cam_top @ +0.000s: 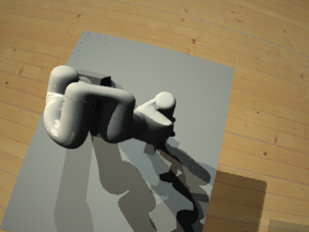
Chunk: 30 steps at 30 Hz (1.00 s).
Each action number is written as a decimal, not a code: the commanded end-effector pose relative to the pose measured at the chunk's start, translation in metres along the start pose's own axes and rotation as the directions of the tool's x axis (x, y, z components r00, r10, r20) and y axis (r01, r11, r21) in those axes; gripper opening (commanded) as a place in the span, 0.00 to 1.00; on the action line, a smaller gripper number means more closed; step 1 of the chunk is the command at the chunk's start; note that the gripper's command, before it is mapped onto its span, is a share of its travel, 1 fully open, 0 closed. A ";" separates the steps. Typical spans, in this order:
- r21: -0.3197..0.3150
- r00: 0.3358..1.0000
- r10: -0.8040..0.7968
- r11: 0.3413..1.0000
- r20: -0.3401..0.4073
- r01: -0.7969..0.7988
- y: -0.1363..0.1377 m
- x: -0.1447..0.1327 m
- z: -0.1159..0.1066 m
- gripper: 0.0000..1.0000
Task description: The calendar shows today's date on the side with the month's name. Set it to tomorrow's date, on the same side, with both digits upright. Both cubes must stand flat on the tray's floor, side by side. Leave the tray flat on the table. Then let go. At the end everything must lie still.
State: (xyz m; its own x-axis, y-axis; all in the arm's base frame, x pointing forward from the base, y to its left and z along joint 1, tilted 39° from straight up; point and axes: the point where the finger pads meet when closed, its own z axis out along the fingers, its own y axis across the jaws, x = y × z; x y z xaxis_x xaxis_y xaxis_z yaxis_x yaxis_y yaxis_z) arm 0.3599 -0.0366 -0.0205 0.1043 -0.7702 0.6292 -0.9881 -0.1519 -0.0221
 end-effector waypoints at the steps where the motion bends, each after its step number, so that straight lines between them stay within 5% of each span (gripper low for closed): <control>1: 0.004 1.000 0.001 1.000 0.001 -0.001 -0.002 0.000 -0.024 0.29; 10: 0.004 1.000 0.001 1.000 0.001 -0.001 -0.001 0.000 -0.084 0.29; 30: 0.003 0.999 0.040 0.999 0.001 -0.040 -0.004 -0.001 -0.092 0.29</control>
State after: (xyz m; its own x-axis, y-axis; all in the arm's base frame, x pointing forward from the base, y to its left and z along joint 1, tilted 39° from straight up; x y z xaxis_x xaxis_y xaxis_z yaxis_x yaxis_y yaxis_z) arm 0.3508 0.0200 0.0499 0.0897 -0.7722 0.6290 -0.9895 -0.1407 -0.0316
